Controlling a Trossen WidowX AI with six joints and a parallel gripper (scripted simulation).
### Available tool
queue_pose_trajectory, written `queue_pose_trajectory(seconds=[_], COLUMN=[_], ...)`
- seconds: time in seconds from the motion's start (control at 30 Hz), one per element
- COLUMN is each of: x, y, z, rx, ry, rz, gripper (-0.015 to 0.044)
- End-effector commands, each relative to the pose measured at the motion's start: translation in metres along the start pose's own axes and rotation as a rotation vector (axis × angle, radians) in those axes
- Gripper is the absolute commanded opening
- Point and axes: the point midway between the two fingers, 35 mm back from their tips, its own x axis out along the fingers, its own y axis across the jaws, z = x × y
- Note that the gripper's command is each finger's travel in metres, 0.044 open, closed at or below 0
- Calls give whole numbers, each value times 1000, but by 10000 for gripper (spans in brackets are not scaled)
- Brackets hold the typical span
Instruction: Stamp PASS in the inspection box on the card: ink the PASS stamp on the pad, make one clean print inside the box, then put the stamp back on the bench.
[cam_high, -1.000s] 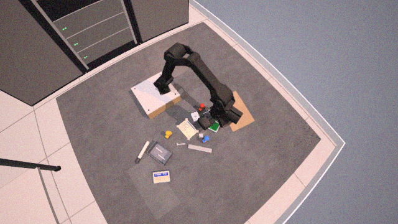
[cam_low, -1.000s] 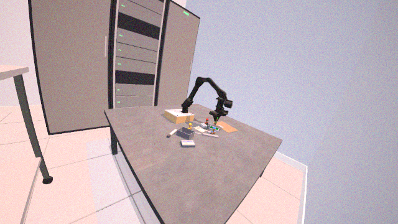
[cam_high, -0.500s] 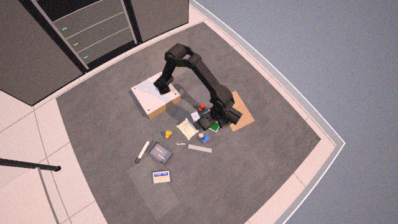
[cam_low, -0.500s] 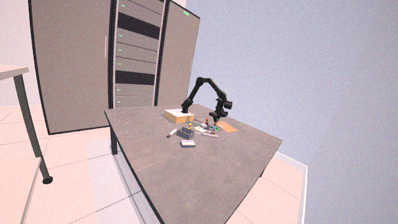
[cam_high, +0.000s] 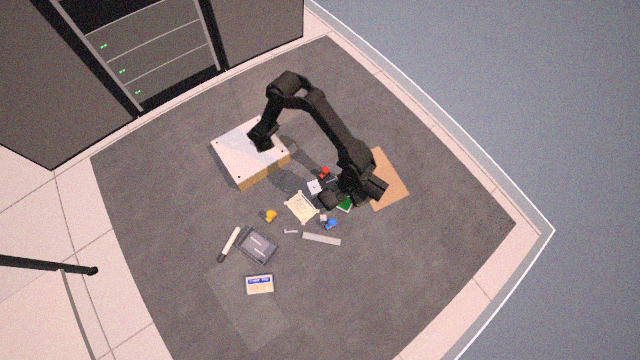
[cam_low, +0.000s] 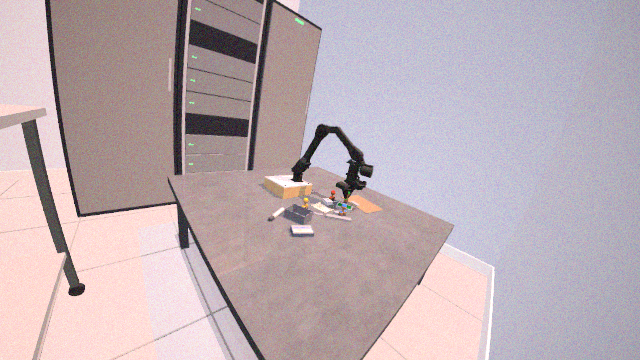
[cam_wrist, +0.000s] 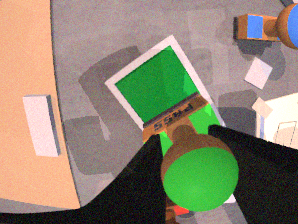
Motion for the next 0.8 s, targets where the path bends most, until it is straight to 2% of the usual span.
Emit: queue_pose_trajectory(seconds=[0.0, 0.77], x=[3, 18], y=[0, 0], z=[0, 0], rx=[3, 2], ry=[-1, -1], rz=[1, 0], gripper=[0, 0])
